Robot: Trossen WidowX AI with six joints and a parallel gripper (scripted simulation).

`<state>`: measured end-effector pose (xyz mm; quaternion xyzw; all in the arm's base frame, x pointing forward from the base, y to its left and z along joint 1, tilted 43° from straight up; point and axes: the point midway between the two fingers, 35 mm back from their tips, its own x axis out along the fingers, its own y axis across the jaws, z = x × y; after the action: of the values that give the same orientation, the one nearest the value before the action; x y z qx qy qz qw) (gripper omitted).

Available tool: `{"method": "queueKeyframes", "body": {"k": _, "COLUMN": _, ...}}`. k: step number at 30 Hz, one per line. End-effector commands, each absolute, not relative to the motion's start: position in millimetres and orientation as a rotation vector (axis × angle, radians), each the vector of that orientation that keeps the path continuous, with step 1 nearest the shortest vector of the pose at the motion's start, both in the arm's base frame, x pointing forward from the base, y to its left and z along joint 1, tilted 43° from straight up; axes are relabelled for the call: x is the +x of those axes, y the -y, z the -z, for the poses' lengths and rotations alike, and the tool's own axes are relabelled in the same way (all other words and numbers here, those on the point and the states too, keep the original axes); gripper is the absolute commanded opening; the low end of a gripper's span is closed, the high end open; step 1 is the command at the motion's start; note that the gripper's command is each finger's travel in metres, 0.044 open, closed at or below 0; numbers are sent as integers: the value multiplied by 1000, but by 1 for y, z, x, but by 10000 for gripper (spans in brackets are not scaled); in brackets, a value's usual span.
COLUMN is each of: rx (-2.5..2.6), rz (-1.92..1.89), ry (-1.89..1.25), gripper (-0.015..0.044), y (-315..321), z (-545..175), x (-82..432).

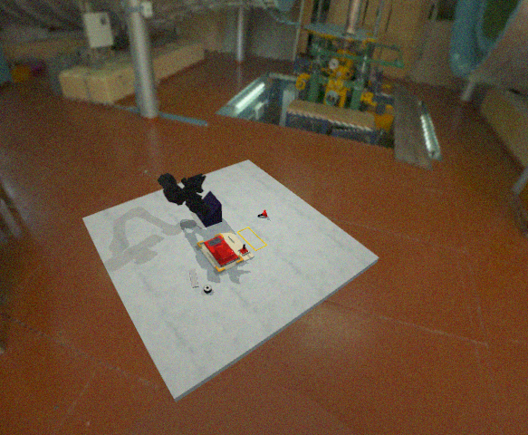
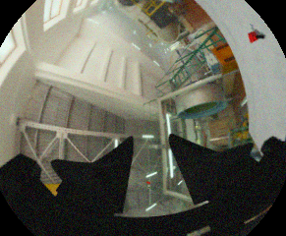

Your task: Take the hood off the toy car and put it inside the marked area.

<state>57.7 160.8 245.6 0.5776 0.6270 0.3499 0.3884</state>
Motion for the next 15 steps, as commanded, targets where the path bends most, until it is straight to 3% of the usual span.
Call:
{"method": "queueKeyframes", "body": {"k": 1, "rx": 1470, "rz": -881, "ry": -1590, "gripper": 246, "y": -161, "z": -245, "x": 59}}
{"method": "queueKeyframes", "body": {"k": 8, "rx": 1394, "rz": -537, "ry": -1449, "gripper": 430, "y": -160, "z": -230, "x": 125}}
{"method": "queueKeyframes", "body": {"k": 15, "rx": 1130, "rz": -184, "ry": -1374, "gripper": 440, "y": -142, "z": -196, "x": 188}}
